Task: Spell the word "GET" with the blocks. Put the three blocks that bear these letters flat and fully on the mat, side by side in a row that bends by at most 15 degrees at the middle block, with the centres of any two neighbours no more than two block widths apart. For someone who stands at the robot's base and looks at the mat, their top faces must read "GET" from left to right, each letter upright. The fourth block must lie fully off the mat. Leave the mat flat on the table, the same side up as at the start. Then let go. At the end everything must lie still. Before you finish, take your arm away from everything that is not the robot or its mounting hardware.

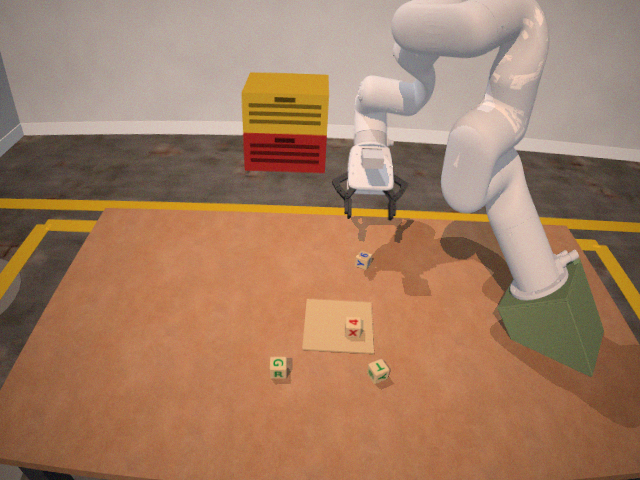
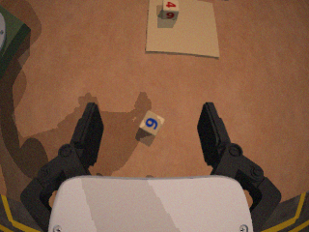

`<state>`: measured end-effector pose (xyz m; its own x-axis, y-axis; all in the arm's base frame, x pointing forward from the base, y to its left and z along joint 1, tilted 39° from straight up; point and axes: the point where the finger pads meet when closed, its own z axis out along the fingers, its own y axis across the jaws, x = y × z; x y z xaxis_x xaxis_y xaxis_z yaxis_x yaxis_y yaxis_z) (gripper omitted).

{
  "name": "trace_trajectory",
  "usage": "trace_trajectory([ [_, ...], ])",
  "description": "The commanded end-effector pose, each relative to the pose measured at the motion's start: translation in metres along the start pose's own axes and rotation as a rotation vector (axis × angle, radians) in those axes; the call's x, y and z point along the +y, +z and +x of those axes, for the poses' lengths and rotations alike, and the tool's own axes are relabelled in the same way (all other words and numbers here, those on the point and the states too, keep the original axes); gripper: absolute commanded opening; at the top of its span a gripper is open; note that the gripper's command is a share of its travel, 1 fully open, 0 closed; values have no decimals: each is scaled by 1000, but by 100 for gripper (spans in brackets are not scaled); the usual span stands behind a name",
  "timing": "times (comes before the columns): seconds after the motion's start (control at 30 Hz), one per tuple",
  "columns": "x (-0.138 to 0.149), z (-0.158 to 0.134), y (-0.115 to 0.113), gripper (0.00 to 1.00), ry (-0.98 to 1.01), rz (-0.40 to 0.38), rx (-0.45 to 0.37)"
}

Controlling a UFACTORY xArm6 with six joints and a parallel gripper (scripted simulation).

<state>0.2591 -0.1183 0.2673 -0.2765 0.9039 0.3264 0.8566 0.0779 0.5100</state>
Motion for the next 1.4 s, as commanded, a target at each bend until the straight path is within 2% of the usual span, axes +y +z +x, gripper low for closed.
trace_trajectory([
  [0.0,0,0,0,100,-3,2,-2],
  [0.1,-3,3,5,100,-14,39,2],
  [0.2,-11,11,19,100,-49,138,7],
  [0.3,-15,14,25,100,-69,185,6],
  [0.37,-15,14,25,100,-69,185,6],
  [0.4,-20,18,32,100,-94,239,2],
  [0.63,-29,25,45,100,-160,357,-17],
  [0.87,-37,30,56,100,-240,470,-50],
  [0.93,-37,30,56,100,-240,470,-50],
  [0.97,-39,32,60,100,-278,514,-68],
  [1.37,-41,38,74,100,-443,657,-157],
])
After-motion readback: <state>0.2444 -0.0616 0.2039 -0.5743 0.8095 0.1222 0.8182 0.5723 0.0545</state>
